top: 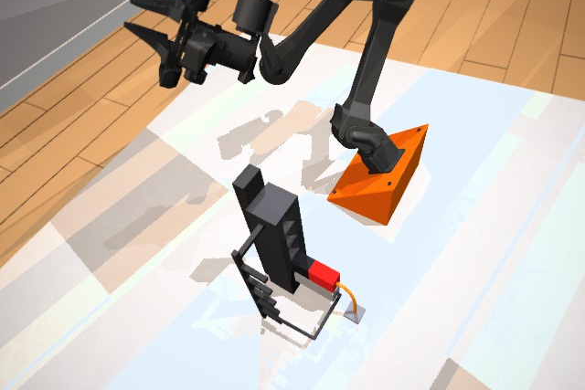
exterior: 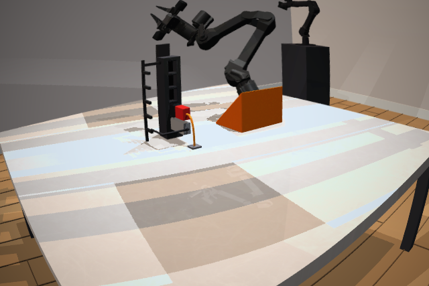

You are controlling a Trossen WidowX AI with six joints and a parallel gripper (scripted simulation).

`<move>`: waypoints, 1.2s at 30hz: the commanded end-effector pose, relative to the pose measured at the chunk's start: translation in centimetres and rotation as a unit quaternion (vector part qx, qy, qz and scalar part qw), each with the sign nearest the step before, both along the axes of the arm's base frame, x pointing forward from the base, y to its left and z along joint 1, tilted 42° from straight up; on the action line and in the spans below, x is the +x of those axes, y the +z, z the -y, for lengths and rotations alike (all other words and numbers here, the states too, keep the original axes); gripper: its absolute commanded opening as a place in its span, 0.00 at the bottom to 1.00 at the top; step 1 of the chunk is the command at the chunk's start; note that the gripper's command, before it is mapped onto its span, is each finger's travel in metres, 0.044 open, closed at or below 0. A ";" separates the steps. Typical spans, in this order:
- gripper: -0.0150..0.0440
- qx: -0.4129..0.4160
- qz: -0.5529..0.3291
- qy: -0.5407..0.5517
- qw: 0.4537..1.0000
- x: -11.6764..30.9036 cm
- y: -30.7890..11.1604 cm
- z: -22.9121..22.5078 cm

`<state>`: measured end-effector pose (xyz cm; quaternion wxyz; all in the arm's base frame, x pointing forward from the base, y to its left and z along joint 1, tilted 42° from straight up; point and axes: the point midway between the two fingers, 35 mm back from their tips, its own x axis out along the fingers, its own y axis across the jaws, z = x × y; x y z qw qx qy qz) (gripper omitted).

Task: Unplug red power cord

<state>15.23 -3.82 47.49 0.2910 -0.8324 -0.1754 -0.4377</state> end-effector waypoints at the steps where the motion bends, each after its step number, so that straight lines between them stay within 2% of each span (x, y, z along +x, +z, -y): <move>1: 0.53 0.072 -0.055 0.083 0.992 4.0 -0.3 0.5; 9: 0.53 0.192 -0.172 0.221 0.941 11.8 -2.5 -1.5; 19: 0.53 0.309 -0.336 0.332 0.826 20.1 -7.9 -8.4; 29: 0.53 0.394 -0.519 0.322 0.687 24.6 -17.8 -17.0; 36: 0.53 0.432 -0.638 0.214 0.601 24.9 -27.1 -19.8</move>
